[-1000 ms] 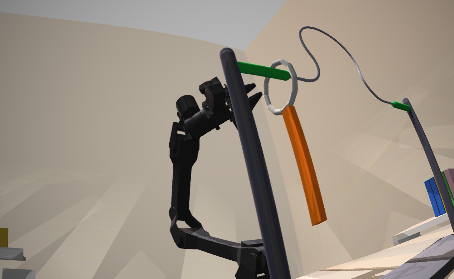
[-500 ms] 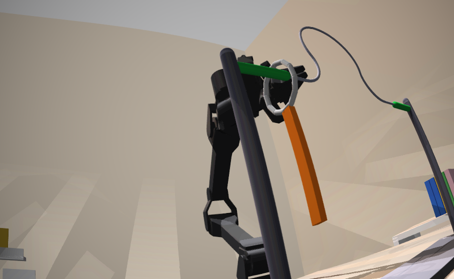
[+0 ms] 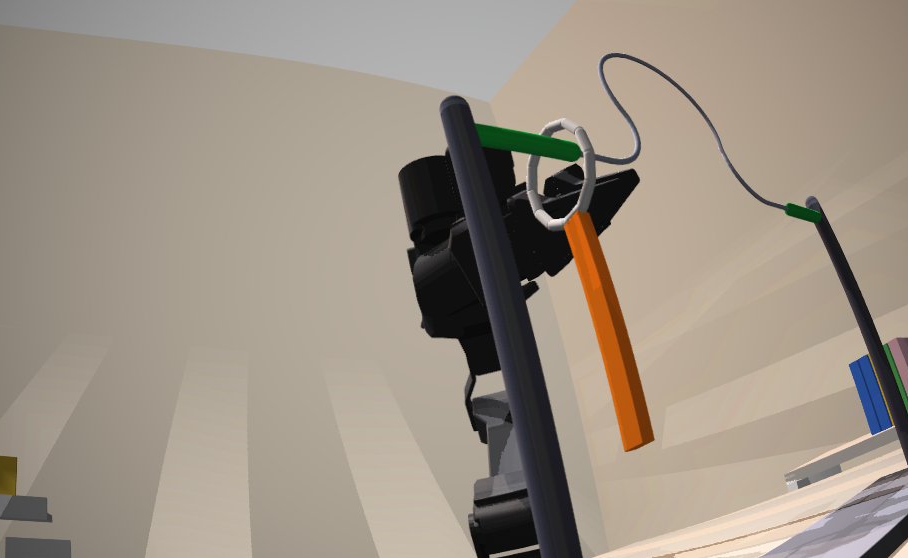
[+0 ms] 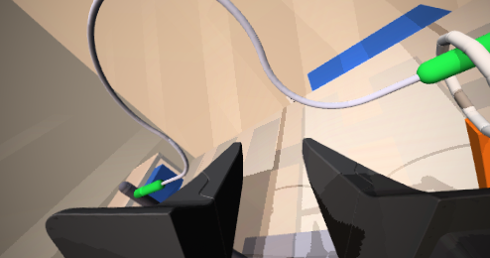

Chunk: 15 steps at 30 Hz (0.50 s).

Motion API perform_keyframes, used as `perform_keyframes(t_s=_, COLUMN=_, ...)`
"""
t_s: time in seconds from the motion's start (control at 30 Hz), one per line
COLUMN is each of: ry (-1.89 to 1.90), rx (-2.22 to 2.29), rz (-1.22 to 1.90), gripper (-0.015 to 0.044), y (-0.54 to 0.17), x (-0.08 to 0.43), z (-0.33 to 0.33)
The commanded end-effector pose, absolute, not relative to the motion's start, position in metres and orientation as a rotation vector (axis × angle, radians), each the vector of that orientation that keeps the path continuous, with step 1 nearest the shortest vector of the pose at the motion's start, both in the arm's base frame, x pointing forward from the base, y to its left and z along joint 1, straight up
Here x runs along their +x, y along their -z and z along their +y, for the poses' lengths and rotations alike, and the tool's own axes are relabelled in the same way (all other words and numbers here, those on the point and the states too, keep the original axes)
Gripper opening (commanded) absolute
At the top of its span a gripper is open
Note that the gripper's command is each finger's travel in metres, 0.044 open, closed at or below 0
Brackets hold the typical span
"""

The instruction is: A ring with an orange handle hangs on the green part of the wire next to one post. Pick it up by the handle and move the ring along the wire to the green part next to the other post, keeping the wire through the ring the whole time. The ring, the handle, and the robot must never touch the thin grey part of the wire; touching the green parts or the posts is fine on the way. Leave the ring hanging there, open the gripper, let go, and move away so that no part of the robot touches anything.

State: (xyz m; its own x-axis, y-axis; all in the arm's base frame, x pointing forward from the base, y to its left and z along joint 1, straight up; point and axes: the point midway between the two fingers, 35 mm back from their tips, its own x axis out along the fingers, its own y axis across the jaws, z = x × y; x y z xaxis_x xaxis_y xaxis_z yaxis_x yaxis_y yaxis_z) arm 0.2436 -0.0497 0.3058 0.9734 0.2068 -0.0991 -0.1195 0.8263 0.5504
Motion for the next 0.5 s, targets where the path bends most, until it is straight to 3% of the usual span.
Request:
perform_keyframes(t_s=0.0, ry=-0.123, rx=0.469, rz=0.16, gripper=0.016, y=-0.268, x=0.243, z=-0.076)
perform_keyframes(t_s=0.47, ry=0.052, rx=0.119, rz=0.17, gripper=0.016, y=-0.143, x=0.2, z=-0.134)
